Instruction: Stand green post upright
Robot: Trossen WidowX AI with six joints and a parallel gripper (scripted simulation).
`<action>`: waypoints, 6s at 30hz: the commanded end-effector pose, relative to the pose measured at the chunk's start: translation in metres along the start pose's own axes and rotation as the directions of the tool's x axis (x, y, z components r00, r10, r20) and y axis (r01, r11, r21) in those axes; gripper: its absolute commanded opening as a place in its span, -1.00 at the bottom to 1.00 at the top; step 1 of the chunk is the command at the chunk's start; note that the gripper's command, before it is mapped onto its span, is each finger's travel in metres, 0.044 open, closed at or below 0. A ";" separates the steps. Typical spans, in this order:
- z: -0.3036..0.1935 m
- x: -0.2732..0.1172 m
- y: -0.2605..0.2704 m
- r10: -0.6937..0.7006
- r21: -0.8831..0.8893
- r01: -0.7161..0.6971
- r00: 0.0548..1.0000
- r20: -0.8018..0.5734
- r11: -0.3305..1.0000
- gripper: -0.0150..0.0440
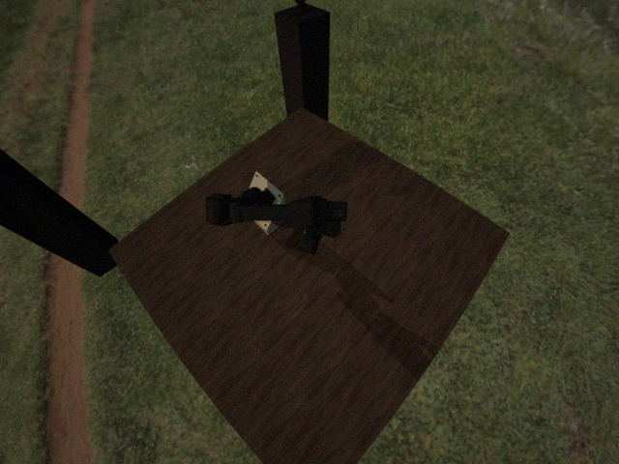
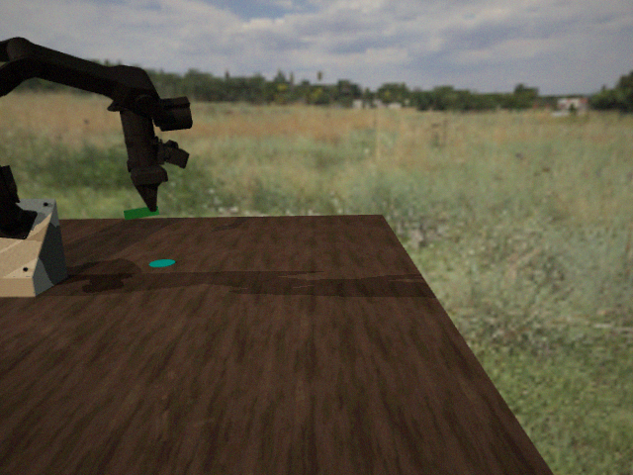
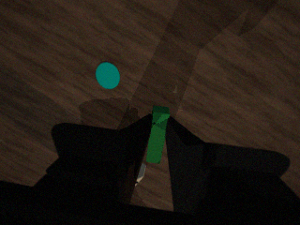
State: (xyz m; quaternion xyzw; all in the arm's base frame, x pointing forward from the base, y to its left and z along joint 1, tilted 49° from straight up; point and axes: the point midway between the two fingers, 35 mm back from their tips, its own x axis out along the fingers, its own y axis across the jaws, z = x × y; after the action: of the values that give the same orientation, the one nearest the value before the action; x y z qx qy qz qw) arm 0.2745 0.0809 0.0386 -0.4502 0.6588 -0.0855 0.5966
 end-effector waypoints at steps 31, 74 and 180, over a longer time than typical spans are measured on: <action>0.020 0.008 0.089 -0.013 -0.491 -0.006 0.999 -0.036 0.871 -0.42; 0.016 0.033 0.140 0.114 -0.689 -0.127 0.991 -0.065 0.714 -0.42; 0.012 0.059 0.147 0.703 -0.725 -0.350 0.664 0.254 0.593 -0.42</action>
State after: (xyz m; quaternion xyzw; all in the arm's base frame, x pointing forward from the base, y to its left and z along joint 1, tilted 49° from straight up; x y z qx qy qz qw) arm 0.2199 0.1299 -0.1044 -0.4029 0.5766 0.4417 0.5569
